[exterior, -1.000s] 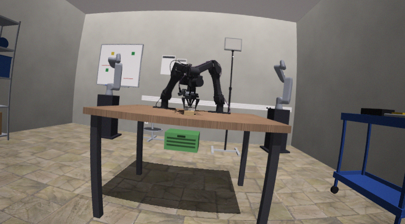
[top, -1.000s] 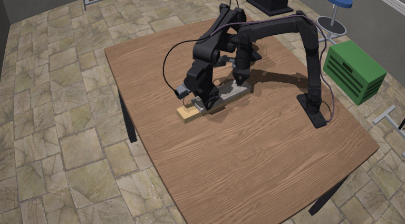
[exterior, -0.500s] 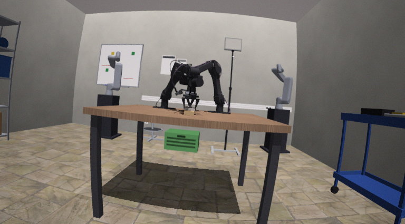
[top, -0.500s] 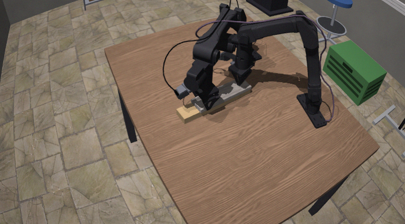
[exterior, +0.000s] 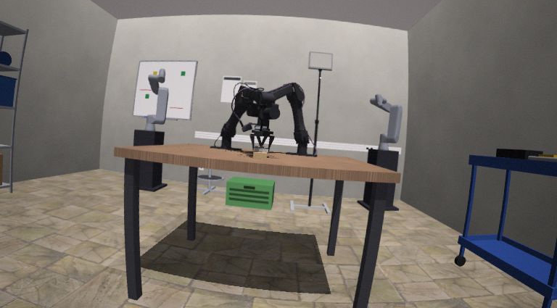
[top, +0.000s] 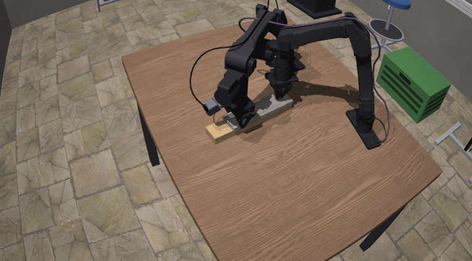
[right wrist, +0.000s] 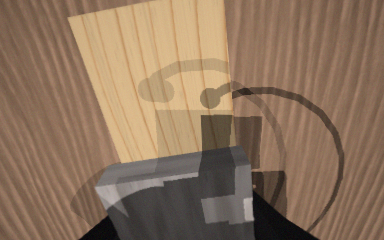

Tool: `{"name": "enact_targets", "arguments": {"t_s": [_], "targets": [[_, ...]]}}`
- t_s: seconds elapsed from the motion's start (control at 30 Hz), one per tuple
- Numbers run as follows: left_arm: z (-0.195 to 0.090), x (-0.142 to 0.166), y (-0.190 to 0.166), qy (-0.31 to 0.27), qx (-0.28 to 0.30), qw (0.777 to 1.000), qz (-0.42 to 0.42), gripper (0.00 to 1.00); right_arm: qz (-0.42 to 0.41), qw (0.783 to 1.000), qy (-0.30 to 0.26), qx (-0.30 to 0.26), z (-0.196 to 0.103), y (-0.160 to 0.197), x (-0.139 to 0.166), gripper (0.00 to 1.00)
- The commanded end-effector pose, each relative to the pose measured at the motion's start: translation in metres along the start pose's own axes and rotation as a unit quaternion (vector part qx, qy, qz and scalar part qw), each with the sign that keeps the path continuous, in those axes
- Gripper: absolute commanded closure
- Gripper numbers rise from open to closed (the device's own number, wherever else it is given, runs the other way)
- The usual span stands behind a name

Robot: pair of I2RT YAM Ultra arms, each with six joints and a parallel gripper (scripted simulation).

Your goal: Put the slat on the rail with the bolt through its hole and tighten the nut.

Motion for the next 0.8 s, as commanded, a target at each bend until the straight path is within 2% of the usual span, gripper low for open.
{"name": "enact_targets", "arguments": {"t_s": [0.0,0.17,0.23,0.3,0.5,0.7,0.77], "targets": [[-0.0032,-0.0025,0.0016,-0.005,-0.007,0.994,0.113,0.88,0.001,1.000,-0.005,-0.005,-0.0057,0.0005,-0.0005,0.28],[-0.0032,-0.0026,0.0016,-0.004,-0.007,0.978,0.210,0.88,0.001,1.000,-0.005,-0.005,-0.0057,0.0005,-0.0005,0.28],[-0.0032,-0.0026,0.0016,-0.004,-0.007,0.978,0.210,0.88,0.001,1.000,-0.005,-0.005,-0.0057,0.0005,-0.0005,0.28],[-0.0032,-0.0026,0.0016,-0.004,-0.007,0.968,0.249,0.88,0.001,1.000,-0.005,-0.005,-0.0057,0.0005,-0.0005,0.28],[-0.0031,-0.0026,0.0016,-0.003,-0.007,0.932,0.362,0.88,0.001,1.000,-0.005,-0.005,-0.0057,0.0005,-0.0005,0.28],[-0.0031,-0.0027,0.0016,-0.001,-0.007,0.885,0.466,0.88,0.001,1.000,-0.005,-0.005,-0.0057,0.0005,-0.0005,0.28],[-0.0031,-0.0027,0.0016,-0.001,-0.007,0.880,0.475,0.88,0.001,1.000,-0.005,-0.005,-0.0057,0.0005,-0.0005,0.28]]}}
Point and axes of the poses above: on each arm, the point where the finger pads meet when closed, its own z axis out along the fingers, its own y axis across the jaws, x = y × z, the point moved 8 cm from there along -z, back along the fingers, and after that the axes turned 15 degrees about z, right-handed, at the moved point
